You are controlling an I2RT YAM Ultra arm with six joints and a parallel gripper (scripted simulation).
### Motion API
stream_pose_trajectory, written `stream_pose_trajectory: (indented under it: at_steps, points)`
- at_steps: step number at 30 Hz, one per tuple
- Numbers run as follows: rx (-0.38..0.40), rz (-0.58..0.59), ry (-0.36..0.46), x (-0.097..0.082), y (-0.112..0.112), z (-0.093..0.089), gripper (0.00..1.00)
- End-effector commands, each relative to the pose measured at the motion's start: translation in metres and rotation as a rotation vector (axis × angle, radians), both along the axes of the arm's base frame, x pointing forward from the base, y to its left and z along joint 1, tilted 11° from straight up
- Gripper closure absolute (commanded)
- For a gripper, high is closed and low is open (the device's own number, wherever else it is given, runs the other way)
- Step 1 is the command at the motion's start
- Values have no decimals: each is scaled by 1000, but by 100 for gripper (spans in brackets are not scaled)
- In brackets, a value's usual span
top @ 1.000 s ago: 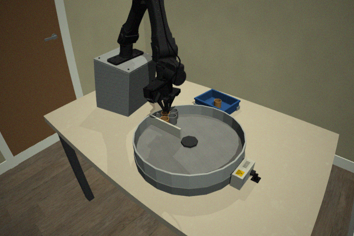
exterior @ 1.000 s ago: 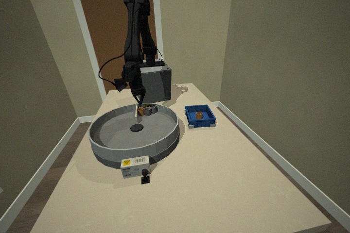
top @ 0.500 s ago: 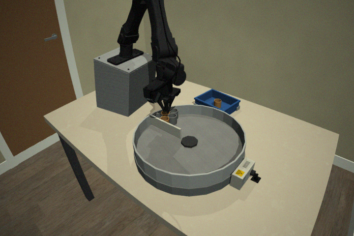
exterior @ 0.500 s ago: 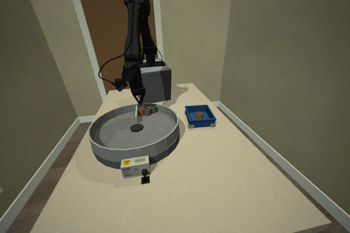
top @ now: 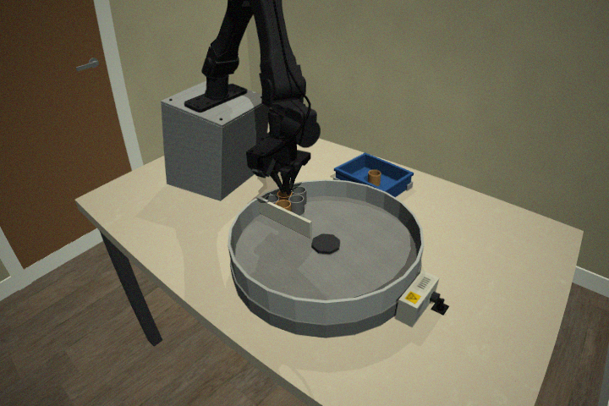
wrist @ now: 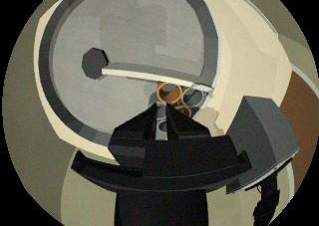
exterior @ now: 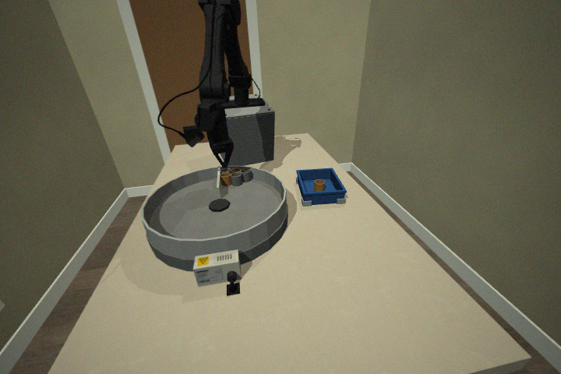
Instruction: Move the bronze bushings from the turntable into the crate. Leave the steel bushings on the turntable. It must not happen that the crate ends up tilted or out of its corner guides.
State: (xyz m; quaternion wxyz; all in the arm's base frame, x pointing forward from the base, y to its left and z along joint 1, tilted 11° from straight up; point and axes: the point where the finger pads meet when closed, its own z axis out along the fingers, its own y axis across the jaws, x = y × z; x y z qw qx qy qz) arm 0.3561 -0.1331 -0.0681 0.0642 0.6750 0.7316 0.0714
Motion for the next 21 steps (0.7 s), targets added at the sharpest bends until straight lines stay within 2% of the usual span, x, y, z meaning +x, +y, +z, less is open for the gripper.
stream_pose_trajectory:
  at_steps: [1, 21]
  points:
    - [-11, -3, -14, 9, -4, 7, 87]
    - [-16, -2, -27, 13, -4, 11, 87]
